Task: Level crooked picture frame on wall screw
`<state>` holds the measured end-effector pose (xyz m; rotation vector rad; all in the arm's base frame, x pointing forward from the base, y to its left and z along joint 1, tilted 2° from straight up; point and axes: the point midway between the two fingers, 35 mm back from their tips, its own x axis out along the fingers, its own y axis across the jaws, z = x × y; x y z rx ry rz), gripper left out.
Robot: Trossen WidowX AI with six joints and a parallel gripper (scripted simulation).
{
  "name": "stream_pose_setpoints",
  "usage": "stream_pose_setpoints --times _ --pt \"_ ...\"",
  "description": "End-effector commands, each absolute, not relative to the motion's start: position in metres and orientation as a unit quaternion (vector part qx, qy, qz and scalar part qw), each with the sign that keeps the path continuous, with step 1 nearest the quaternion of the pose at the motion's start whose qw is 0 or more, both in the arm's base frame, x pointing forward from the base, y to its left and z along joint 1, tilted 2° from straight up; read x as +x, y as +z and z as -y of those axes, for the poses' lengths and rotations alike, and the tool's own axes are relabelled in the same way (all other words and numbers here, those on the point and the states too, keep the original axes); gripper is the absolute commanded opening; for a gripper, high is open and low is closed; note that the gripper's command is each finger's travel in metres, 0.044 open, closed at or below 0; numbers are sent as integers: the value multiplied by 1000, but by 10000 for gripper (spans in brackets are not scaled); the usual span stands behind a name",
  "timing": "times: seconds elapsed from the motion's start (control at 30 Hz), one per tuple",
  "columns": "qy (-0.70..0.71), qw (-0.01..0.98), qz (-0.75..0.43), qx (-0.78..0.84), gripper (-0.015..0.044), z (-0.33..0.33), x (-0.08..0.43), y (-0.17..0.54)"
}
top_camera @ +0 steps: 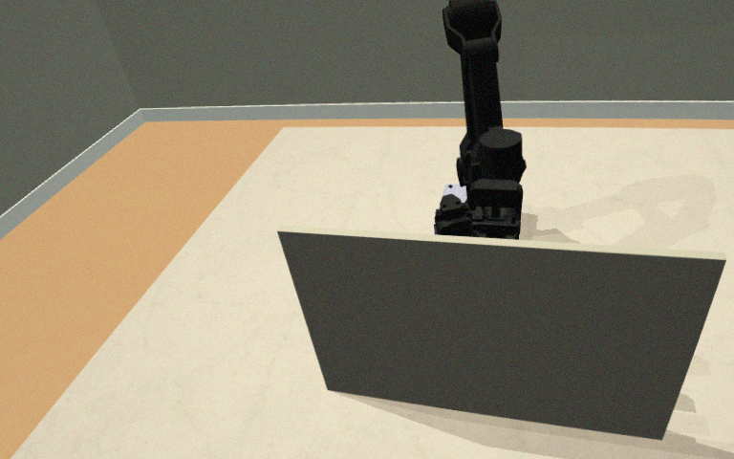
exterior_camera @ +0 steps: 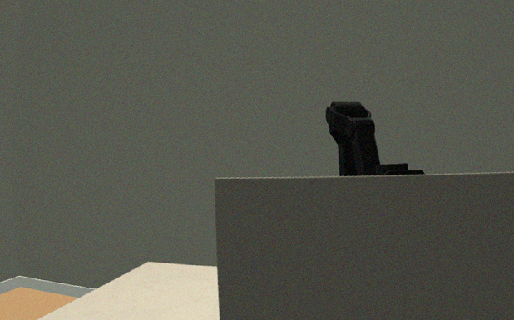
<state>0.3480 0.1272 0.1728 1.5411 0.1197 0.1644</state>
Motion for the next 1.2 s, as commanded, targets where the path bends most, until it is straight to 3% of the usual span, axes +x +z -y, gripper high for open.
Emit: stream_pose_setpoints --times 0.0,0.17,0.33,0.7,0.93,1.17 --pt "74 712 -54 697 131 -127 348 173" --pt "74 712 -54 697 260 -127 348 173" --pt "74 709 -54 699 260 -127 342 174" --pt "71 660 -58 746 260 -111 254 168" --pt "73 662 -58 743 260 -114 253 171" --pt "76 659 -53 746 260 -120 217 192"
